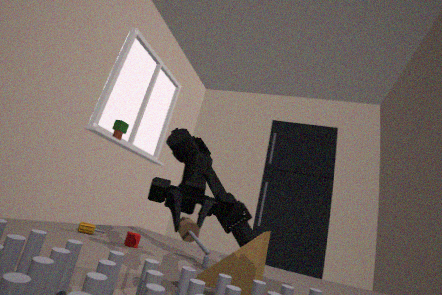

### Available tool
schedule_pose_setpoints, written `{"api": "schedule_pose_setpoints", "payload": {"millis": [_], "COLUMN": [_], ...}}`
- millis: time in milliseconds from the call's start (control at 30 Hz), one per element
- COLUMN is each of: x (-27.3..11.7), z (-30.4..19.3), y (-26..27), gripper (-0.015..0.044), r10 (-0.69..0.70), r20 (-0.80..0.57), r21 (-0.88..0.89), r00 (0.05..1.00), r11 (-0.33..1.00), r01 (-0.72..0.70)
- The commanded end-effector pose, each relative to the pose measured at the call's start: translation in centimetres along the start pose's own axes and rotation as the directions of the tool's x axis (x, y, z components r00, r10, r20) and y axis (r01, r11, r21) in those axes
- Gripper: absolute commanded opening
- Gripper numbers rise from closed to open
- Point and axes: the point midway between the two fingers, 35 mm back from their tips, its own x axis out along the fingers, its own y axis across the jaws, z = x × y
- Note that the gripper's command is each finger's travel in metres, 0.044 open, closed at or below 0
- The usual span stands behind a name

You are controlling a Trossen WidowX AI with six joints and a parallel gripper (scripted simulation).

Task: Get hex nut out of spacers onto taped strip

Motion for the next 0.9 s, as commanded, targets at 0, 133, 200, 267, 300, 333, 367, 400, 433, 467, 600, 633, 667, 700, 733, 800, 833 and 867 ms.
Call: {"api": "schedule_pose_setpoints", "payload": {"millis": [0, 133, 200, 267, 300, 333, 367, 400, 433, 467, 600, 633, 667, 700, 733, 800, 833, 867], "x": [1.5, 3.1, 3.8, 4.5, 4.8, 5.2, 5.5, 5.8, 6.1, 6.4, 7.1, 7.1, 7.1, 7.1, 7.1, 7.1, 7.2, 7.2], "z": [0.8, 2.0, 2.6, 3.2, 3.6, 3.9, 4.3, 4.7, 5.0, 5.4, 6.3, 6.3, 6.3, 6.3, 6.3, 6.2, 6.1, 6.1], "y": [-0.1, 0.0, 0.0, 0.1, 0.1, 0.0, 0.0, 0.0, 0.0, -0.1, -0.2, -0.2, -0.2, -0.2, -0.2, -0.2, -0.2, -0.2], "gripper": [0.0000, 0.0000, 0.0000, 0.0000, 0.0000, 0.0000, 0.0000, 0.0000, 0.0000, 0.0000, 0.0000, 0.0000, 0.0000, 0.0000, 0.0000, 0.0000, 0.0000, 0.0000], "r10": [-0.007, -0.004, -0.002, 0.000, 0.002, 0.004, 0.006, 0.008, 0.010, 0.013, 0.019, 0.019, 0.019, 0.019, 0.019, 0.019, 0.019, 0.019], "r20": [-0.005, -0.007, -0.007, -0.008, -0.009, -0.009, -0.009, -0.009, -0.010, -0.010, -0.010, -0.010, -0.010, -0.010, -0.010, -0.011, -0.011, -0.011], "r21": [-0.007, -0.008, -0.008, -0.009, -0.010, -0.011, -0.011, -0.012, -0.014, -0.015, -0.020, -0.020, -0.020, -0.020, -0.020, -0.019, -0.019, -0.019], "r00": [1.000, 1.000, 1.000, 1.000, 1.000, 1.000, 1.000, 1.000, 1.000, 1.000, 1.000, 1.000, 1.000, 1.000, 1.000, 1.000, 1.000, 1.000], "r11": [1.000, 1.000, 1.000, 1.000, 1.000, 1.000, 1.000, 1.000, 1.000, 1.000, 1.000, 1.000, 1.000, 1.000, 1.000, 1.000, 1.000, 1.000], "r01": [0.007, 0.004, 0.002, -0.001, -0.002, -0.004, -0.006, -0.008, -0.010, -0.013, -0.019, -0.019, -0.019, -0.019, -0.019, -0.019, -0.019, -0.019]}}
